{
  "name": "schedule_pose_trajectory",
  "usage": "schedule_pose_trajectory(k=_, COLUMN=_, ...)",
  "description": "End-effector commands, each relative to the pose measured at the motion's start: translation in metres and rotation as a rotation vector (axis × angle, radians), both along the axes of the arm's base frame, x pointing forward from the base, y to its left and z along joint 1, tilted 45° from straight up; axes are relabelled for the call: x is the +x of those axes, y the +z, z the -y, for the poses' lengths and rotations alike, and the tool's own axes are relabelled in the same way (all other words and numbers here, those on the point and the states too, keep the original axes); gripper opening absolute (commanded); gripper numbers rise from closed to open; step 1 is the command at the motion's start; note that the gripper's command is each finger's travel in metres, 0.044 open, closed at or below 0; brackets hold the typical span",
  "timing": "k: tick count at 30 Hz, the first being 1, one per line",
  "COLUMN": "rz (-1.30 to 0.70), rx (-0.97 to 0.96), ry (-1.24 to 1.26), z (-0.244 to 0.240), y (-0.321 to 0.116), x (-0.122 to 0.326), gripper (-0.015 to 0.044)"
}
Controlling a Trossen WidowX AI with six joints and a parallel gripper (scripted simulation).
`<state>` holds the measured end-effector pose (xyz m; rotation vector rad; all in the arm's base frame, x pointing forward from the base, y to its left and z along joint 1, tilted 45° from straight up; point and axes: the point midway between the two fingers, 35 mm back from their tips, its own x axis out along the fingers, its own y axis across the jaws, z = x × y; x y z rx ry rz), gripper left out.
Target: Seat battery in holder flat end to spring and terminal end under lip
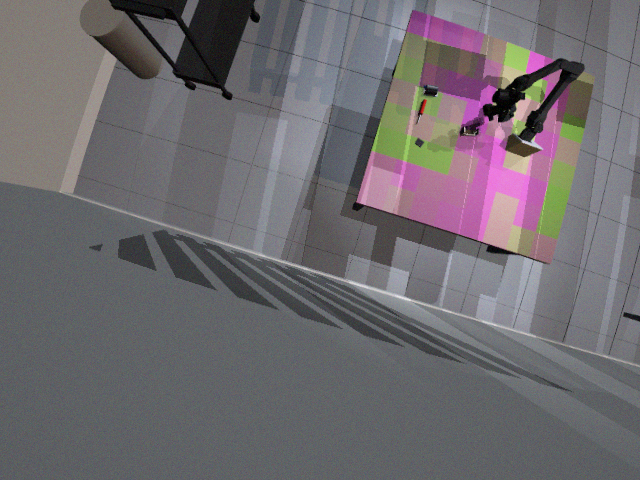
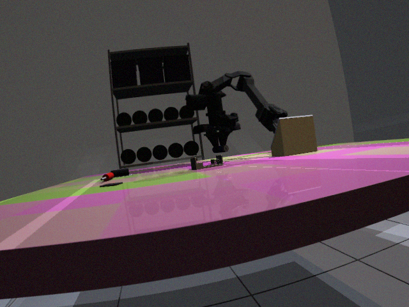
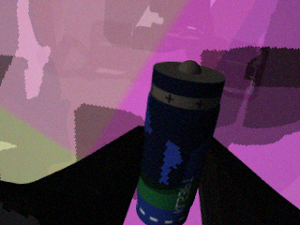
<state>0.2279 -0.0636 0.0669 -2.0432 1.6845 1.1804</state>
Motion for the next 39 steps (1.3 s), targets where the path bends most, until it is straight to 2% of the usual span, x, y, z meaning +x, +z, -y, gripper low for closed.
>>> schedule_pose_trajectory(k=1, rz=0.006, rx=0.003, ry=-0.005, z=-0.007, y=0.008, x=-0.001, gripper=0.0084)
schedule_pose_trajectory(k=5, rz=0.051, rx=0.005, ry=-0.046, z=-0.01, y=0.007, x=0.004, gripper=0.0084)
schedule_pose_trajectory(k=39, rz=1.057, rx=0.026, ry=-1.051, z=-0.094, y=-0.042, x=0.076, gripper=0.0084)
